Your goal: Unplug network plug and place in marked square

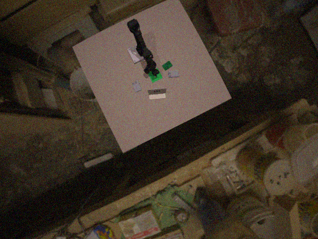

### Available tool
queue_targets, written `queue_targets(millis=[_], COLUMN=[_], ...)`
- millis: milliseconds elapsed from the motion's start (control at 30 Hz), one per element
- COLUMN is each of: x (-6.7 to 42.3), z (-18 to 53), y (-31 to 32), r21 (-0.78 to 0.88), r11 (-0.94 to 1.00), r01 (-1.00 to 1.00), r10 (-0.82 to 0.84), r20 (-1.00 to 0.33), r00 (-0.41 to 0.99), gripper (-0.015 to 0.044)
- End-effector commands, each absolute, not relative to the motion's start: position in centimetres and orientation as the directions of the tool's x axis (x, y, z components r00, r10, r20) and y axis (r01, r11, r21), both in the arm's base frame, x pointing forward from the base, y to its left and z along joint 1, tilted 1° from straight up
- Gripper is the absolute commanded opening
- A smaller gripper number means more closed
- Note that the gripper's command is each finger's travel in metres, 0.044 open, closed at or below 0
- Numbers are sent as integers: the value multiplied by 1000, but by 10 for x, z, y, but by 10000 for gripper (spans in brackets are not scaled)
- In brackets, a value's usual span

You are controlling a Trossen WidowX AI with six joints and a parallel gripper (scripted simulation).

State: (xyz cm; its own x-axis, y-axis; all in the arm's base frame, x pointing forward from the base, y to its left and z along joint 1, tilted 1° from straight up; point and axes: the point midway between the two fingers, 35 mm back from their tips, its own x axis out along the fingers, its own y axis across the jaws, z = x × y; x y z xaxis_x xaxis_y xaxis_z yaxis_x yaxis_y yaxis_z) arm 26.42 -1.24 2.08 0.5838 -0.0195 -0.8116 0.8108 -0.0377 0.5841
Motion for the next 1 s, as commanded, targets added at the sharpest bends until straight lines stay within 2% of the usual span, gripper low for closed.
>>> queue_targets(millis=[0,967], x=[264,251], z=[21,39], y=[-12,-11], r21=[584,582], r11=[-38,-38], r01=[811,812], r10=[-20,-17], r20=[-811,-813], r00=[584,582], gripper=[156,156])
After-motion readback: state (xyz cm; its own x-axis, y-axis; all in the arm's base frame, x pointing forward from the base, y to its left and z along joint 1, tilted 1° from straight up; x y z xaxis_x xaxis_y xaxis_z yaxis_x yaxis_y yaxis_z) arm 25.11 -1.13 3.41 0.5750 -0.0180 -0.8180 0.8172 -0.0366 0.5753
